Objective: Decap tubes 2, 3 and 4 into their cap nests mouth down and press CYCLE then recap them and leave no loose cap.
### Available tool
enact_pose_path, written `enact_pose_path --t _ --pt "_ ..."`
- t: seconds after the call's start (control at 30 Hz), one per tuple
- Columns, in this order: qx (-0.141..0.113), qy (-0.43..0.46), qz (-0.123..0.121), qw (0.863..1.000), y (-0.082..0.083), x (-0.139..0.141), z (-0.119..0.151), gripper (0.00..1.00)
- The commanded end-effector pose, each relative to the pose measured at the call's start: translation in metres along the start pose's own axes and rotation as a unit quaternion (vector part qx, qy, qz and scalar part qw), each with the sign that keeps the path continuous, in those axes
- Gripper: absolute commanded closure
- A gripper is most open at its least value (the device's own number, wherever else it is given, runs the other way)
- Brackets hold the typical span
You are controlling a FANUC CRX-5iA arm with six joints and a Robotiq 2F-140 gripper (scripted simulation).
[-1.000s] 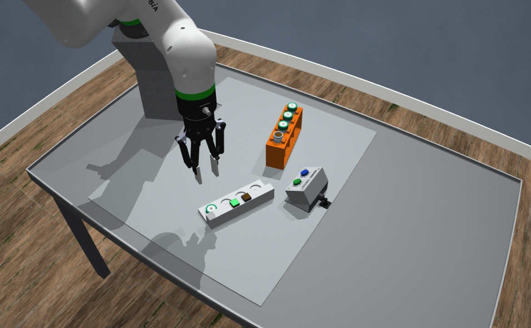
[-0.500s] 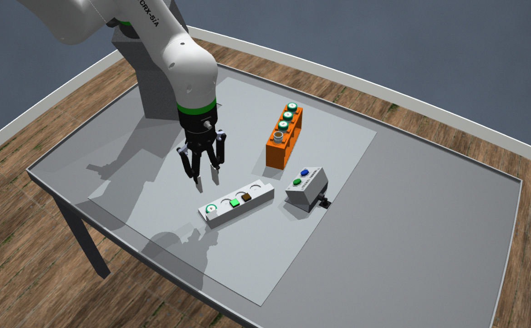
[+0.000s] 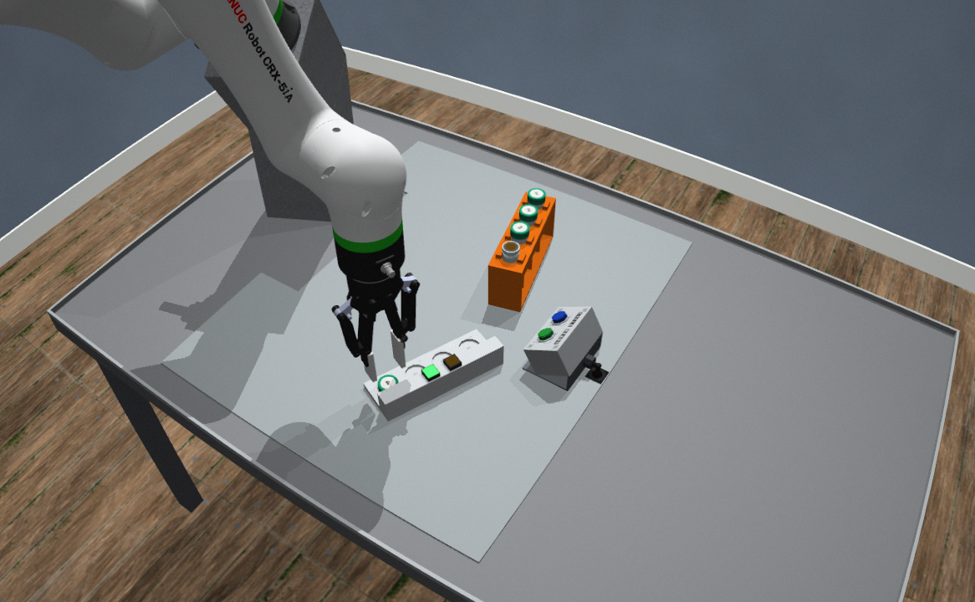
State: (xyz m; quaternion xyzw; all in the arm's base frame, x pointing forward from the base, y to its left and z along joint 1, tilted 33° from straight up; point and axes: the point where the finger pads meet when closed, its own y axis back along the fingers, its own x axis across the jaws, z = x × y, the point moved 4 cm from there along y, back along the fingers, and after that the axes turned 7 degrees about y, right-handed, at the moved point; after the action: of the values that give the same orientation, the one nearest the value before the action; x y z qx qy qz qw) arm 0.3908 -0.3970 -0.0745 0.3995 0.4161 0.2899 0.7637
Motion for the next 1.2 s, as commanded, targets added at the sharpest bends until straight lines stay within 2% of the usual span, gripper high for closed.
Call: enact_pose_path --t 0.0,0.03,0.47,1.17 --pt "-0.014 -0.001 -0.001 1.0 -0.025 0.0 0.002 0.71" --pt "-0.014 -0.001 -0.001 1.0 -0.03 0.0 0.002 0.71" --pt "-0.014 -0.001 -0.001 1.0 -0.03 0.0 0.002 0.71" --pt "-0.014 -0.001 -0.001 1.0 -0.039 0.0 0.0 0.71"
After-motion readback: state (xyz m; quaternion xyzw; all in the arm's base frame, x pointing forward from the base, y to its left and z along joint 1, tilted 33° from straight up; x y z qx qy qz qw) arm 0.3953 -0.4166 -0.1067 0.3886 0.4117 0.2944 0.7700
